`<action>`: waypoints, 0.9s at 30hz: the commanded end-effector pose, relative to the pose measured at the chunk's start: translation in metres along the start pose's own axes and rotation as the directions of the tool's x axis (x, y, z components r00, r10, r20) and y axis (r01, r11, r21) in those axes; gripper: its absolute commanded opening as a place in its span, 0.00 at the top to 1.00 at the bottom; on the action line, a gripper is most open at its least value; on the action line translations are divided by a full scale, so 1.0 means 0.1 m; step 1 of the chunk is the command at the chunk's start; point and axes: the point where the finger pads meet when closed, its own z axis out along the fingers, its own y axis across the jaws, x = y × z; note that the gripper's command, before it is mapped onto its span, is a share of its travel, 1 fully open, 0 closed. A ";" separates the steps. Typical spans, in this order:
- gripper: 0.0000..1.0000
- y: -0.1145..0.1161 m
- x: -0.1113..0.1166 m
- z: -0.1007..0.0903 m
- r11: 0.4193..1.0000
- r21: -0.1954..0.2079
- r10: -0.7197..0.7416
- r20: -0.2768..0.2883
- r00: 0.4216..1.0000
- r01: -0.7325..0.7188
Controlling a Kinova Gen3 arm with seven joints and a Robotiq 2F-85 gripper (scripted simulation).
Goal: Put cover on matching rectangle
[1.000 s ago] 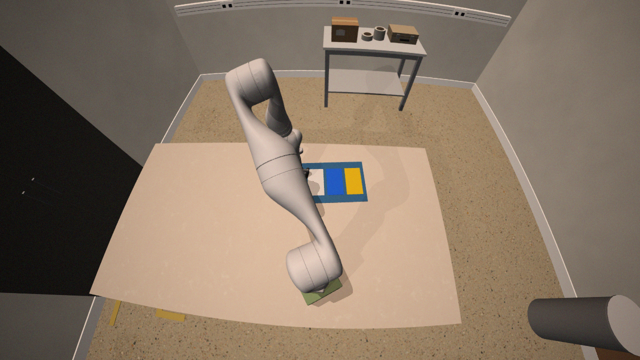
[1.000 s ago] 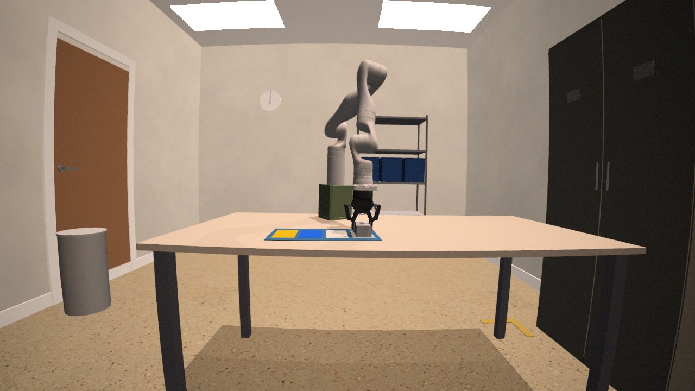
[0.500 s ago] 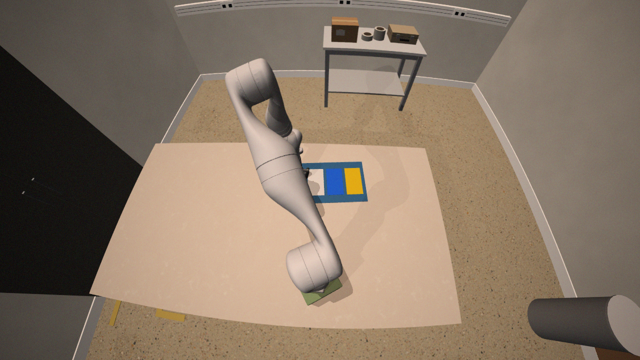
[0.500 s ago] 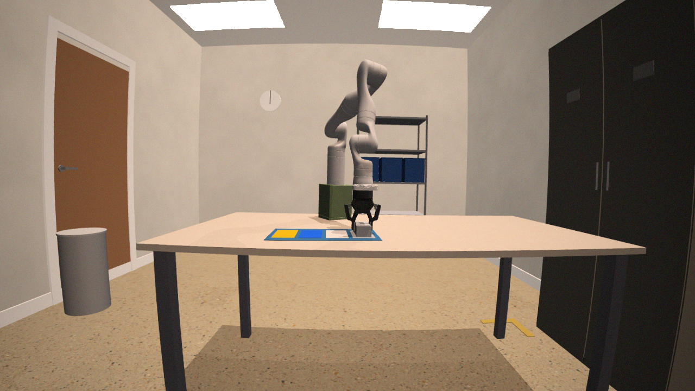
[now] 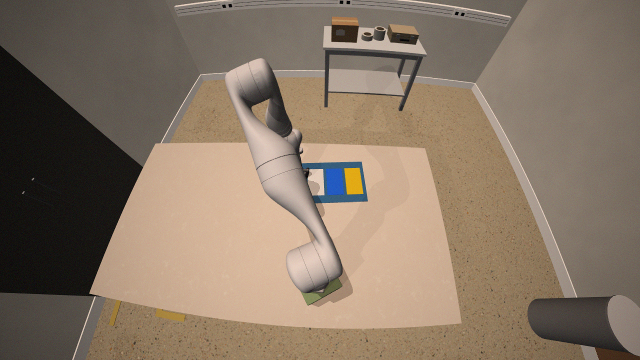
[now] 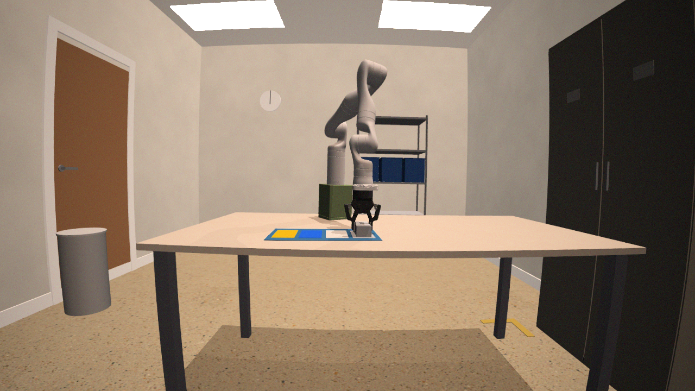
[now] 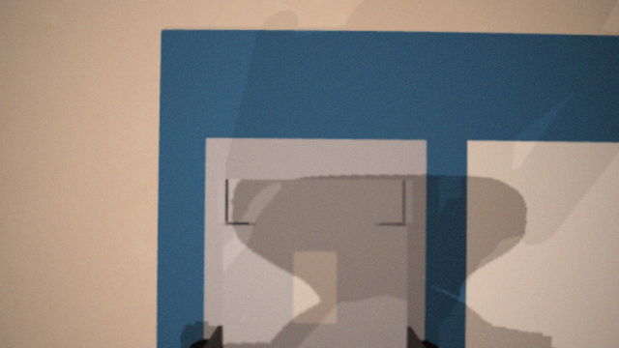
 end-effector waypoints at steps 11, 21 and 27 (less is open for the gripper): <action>1.00 -0.01 0.02 0.00 1.000 0.002 0.004 -0.005 1.000 -0.004; 1.00 -0.01 0.01 -0.07 1.000 0.002 0.004 -0.003 1.000 -0.004; 1.00 -0.01 0.01 -0.18 1.000 0.002 0.005 -0.003 1.000 -0.005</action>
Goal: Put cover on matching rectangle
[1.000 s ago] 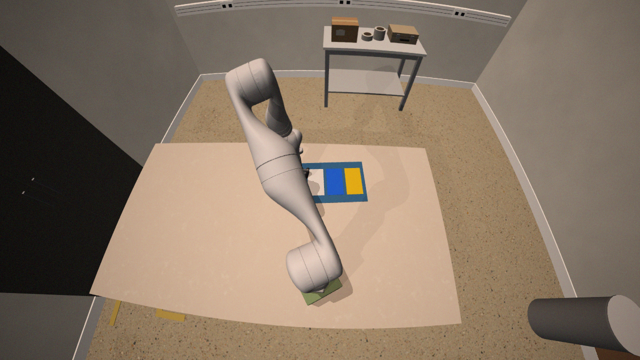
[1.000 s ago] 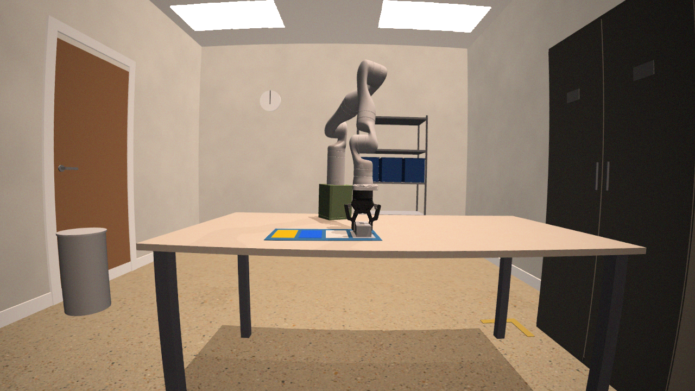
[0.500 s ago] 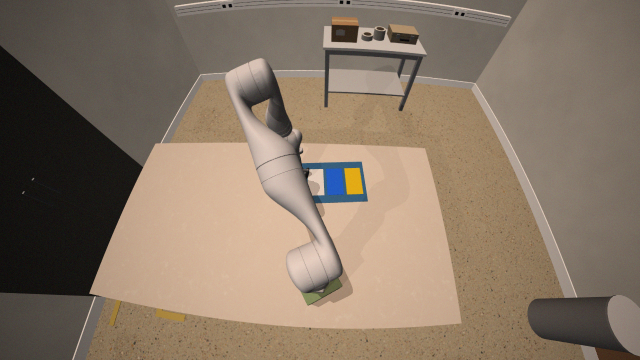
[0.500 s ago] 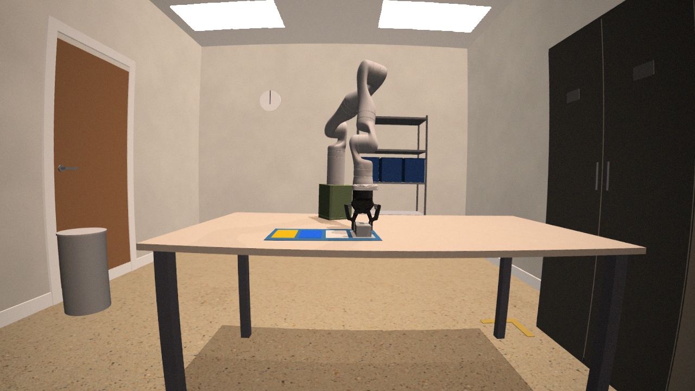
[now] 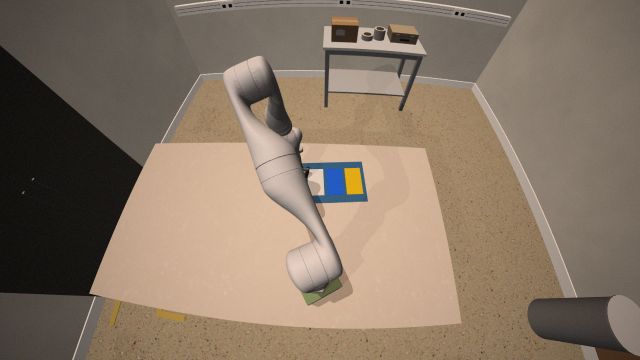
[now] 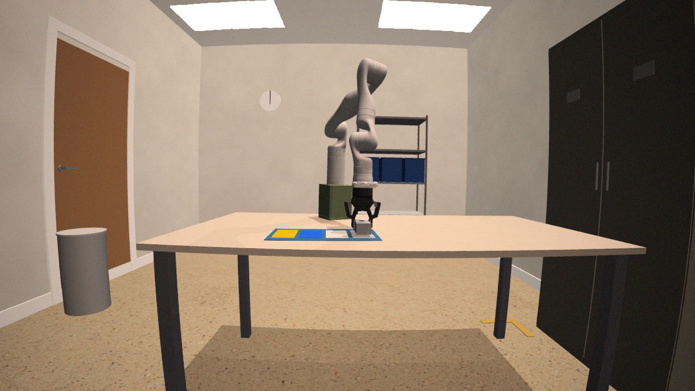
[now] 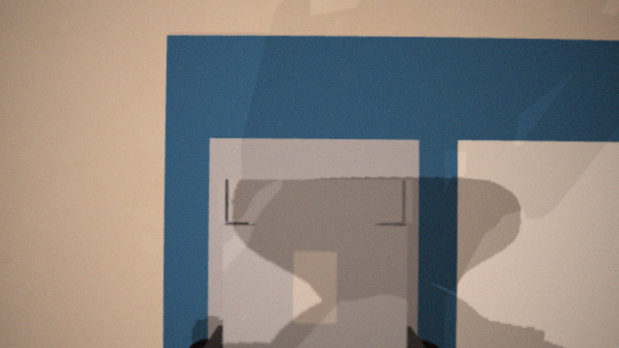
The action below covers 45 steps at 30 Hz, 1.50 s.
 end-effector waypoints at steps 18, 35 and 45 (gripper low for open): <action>1.00 -0.01 0.01 -0.44 1.000 0.001 0.003 -0.004 1.000 -0.003; 1.00 -0.01 0.01 -0.50 1.000 0.001 0.003 -0.004 1.000 -0.003; 1.00 -0.01 0.01 -0.50 1.000 0.001 0.003 -0.004 1.000 -0.003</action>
